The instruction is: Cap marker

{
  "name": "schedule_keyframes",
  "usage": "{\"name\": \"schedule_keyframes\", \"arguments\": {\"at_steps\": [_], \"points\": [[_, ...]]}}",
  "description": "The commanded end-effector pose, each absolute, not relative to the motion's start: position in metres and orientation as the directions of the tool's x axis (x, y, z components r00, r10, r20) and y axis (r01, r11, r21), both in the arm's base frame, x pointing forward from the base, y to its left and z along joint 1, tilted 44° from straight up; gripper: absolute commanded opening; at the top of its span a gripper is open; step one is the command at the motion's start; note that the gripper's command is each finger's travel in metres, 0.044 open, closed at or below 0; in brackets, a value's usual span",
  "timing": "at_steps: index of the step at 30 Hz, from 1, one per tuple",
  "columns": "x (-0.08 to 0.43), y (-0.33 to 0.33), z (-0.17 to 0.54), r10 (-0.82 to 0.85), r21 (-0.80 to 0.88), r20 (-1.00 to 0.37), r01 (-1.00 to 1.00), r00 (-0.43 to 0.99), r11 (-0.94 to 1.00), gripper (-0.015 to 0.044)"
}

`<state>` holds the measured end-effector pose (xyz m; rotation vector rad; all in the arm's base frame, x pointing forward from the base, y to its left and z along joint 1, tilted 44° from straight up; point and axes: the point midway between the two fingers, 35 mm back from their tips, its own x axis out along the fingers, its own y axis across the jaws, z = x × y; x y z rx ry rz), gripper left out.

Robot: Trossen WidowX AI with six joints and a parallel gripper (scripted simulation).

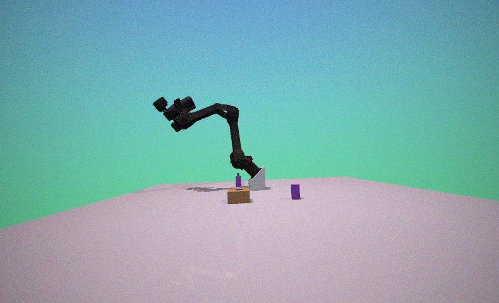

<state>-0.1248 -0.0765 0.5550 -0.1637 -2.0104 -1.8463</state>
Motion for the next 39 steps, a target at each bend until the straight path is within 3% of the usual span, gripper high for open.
{"name": "schedule_keyframes", "arguments": {"at_steps": [1,6,20,28,39], "points": [[-0.124,-0.078,0.555,-0.188,0.928,0.371,0.355,-0.909,0.116,0.0374],[-0.099,-0.127,0.560,-0.323,0.902,0.418,0.431,-0.849,0.032,0.0250],[0.011,-0.243,0.547,-0.694,0.691,0.448,0.711,-0.564,-0.130,0.0250],[0.112,-0.286,0.516,-0.869,0.498,0.398,0.865,-0.293,-0.063,0.0250],[0.232,-0.296,0.454,-0.962,0.227,0.272,0.970,0.023,0.088,0.0250]]}}
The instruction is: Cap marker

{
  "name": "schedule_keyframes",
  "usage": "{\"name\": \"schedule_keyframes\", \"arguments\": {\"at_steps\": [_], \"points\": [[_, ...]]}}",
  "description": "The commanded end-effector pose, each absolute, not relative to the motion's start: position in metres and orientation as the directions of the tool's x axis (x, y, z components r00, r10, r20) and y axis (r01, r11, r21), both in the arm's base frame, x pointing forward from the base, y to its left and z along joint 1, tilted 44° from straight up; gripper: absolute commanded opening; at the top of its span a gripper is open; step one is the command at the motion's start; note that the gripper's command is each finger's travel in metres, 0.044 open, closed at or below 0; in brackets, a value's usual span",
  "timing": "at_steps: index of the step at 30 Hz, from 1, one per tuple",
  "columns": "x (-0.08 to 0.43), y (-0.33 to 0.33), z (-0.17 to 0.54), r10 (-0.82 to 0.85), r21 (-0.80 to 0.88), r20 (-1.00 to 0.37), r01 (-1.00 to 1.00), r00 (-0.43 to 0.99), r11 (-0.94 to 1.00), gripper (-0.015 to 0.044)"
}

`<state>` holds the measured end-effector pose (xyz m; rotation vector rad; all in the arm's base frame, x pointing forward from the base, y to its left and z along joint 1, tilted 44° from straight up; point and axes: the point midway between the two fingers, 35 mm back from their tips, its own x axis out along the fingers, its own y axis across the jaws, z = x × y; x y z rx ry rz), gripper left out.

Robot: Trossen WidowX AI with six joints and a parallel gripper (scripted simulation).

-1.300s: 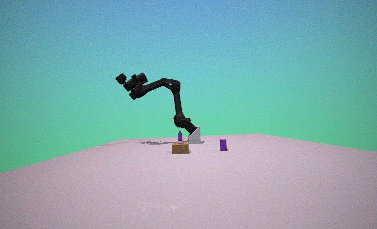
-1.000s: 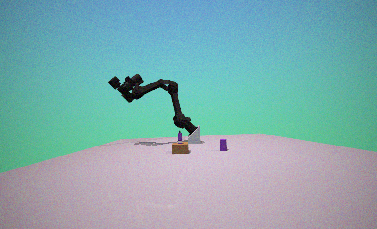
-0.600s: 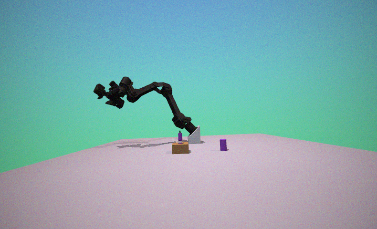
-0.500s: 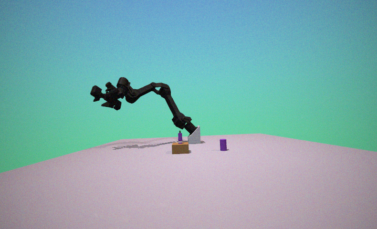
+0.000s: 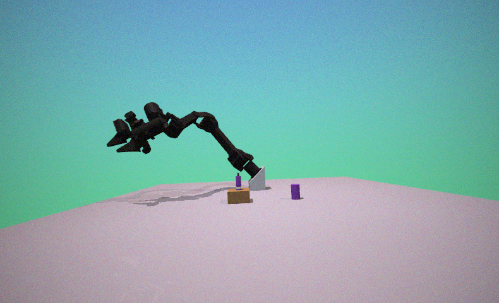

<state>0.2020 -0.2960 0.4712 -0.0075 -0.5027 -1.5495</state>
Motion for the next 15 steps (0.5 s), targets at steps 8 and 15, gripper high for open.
{"name": "schedule_keyframes", "arguments": {"at_steps": [8,15], "points": [[0.331,-0.274,0.378,-0.961,-0.098,0.062,0.960,0.269,0.262,0.0250],[0.391,-0.237,0.313,-0.906,-0.311,-0.121,0.851,0.406,0.423,0.0250]]}}
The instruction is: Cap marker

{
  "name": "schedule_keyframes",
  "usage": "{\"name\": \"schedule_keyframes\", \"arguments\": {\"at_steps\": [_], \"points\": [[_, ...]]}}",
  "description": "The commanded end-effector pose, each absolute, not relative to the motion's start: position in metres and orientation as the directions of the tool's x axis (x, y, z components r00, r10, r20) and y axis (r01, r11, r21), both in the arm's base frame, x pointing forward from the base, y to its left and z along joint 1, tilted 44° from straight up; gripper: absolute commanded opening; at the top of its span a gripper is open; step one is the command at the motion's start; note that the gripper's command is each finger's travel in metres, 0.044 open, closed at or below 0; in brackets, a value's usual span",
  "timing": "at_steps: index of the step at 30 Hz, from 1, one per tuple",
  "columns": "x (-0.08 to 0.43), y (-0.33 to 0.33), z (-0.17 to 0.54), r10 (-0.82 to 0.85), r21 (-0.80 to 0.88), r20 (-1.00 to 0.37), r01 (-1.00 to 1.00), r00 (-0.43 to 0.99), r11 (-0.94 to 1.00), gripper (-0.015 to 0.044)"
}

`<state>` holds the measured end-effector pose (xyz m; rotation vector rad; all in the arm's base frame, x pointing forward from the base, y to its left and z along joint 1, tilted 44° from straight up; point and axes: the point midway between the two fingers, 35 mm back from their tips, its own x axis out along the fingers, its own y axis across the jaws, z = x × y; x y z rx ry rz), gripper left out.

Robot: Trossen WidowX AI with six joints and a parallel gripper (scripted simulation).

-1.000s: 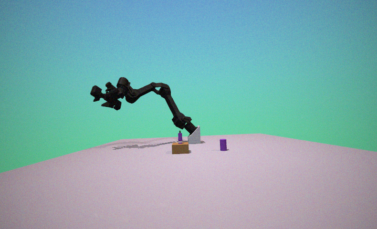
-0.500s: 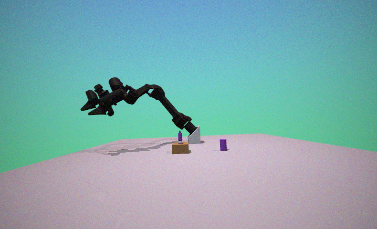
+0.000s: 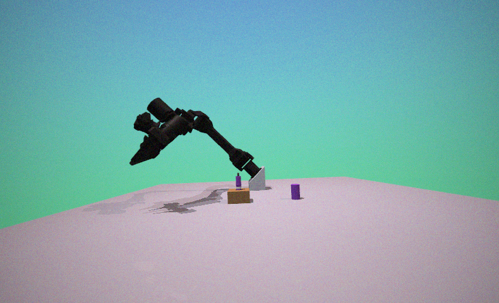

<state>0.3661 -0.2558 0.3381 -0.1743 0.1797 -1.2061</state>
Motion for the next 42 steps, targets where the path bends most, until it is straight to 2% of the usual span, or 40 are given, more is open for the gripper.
{"name": "schedule_keyframes", "arguments": {"at_steps": [1,6,11,16,21,26,30,38,42], "points": [[0.400,-0.229,0.301,-0.892,-0.342,-0.156,0.823,0.425,0.452,0.0250],[0.436,-0.182,0.239,-0.810,-0.479,-0.331,0.653,0.484,0.586,0.0250],[0.457,-0.124,0.173,-0.713,-0.582,-0.510,0.418,0.481,0.698,0.0250],[0.457,-0.064,0.111,-0.632,-0.634,-0.658,0.152,0.409,0.758,0.0250],[0.431,-0.001,0.051,-0.583,-0.631,-0.767,-0.151,0.267,0.761,0.0250],[0.387,0.051,0.007,-0.597,-0.573,-0.797,-0.428,0.093,0.699,0.0250],[0.338,0.086,-0.018,-0.664,-0.480,-0.745,-0.641,-0.063,0.599,0.0250],[0.328,0.089,-0.019,-0.680,-0.461,-0.728,-0.672,-0.086,0.579,0.0250],[0.326,0.069,-0.038,-0.681,-0.462,-0.728,-0.672,-0.086,0.579,0.0250]]}}
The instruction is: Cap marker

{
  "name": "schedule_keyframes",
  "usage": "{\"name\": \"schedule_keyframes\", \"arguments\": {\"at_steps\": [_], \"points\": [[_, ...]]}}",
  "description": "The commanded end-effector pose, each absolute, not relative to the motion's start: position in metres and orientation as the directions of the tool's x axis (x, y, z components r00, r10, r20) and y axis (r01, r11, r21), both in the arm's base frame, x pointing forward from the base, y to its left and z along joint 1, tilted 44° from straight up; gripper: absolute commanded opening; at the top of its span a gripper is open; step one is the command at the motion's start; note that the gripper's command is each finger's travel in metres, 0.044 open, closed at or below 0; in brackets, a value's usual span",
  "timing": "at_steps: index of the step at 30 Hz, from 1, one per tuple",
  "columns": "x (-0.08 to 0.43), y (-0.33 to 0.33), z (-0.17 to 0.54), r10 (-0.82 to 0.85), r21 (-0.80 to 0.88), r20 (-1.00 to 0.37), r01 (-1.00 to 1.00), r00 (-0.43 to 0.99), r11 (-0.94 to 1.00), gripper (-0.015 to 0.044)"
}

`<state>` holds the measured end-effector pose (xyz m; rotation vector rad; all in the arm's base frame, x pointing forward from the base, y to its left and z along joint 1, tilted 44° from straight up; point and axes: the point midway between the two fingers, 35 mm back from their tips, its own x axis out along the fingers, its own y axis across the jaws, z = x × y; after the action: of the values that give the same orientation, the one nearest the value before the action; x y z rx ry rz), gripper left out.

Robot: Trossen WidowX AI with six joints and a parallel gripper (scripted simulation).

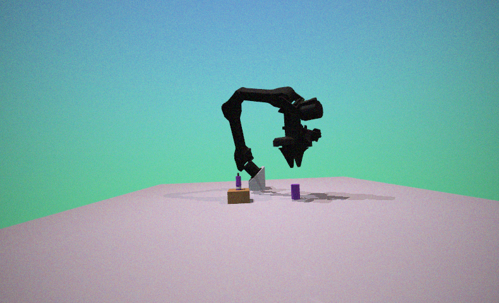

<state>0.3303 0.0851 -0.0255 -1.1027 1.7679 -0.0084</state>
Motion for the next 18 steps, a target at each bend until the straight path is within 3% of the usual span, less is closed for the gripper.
{"name": "schedule_keyframes", "arguments": {"at_steps": [1,18], "points": [[0.325,0.065,-0.042,-0.681,-0.462,-0.727,-0.672,-0.086,0.579,0.0250],[0.323,0.046,-0.061,-0.682,-0.463,-0.727,-0.672,-0.086,0.578,0.0250]]}}
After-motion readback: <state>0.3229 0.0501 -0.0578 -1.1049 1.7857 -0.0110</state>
